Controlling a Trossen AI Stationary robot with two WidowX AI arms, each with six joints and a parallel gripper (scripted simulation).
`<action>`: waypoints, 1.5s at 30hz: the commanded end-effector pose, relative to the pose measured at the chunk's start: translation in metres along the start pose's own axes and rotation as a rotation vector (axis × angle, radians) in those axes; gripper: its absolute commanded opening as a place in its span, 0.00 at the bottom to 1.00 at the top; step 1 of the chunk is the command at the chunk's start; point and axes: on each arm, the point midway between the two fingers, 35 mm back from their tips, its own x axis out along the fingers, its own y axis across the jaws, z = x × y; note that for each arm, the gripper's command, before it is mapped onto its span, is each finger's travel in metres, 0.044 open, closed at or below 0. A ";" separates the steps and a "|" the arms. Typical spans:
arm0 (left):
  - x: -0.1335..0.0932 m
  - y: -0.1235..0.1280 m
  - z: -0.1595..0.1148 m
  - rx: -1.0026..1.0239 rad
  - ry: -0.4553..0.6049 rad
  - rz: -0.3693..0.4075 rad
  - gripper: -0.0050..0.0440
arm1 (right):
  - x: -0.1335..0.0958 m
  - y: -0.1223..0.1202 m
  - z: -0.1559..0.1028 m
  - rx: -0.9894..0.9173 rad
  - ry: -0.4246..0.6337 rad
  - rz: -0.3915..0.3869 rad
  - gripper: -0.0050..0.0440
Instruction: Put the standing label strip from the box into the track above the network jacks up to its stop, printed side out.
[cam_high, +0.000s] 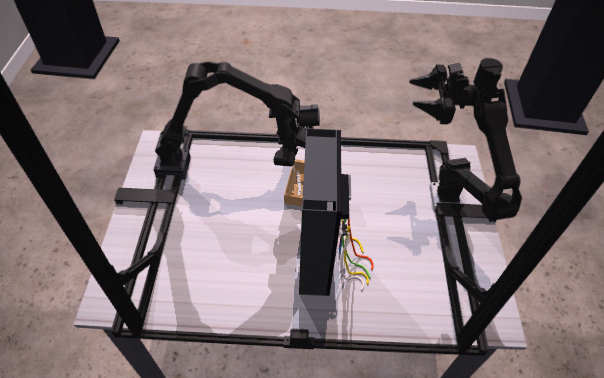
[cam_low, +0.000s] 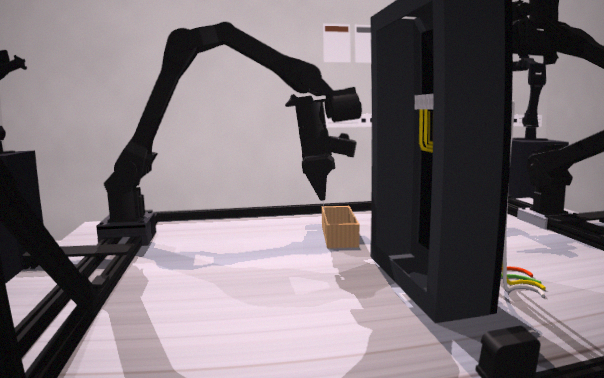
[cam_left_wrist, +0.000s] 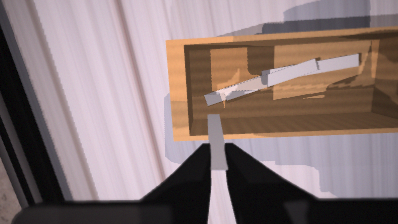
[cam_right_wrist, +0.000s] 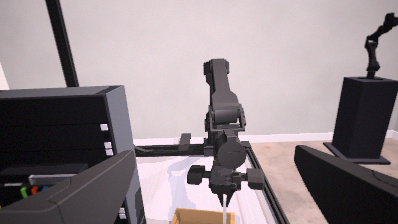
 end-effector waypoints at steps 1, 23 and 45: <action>-0.035 0.001 0.011 0.001 -0.067 0.009 0.00 | 0.000 0.001 0.002 -0.008 -0.001 0.001 1.00; -0.080 0.002 0.014 0.001 -0.053 0.007 0.00 | 0.000 0.001 0.002 -0.008 -0.001 0.001 1.00; -0.076 0.116 0.002 -0.001 -0.037 0.009 0.00 | 0.000 0.001 0.002 -0.008 -0.001 0.001 1.00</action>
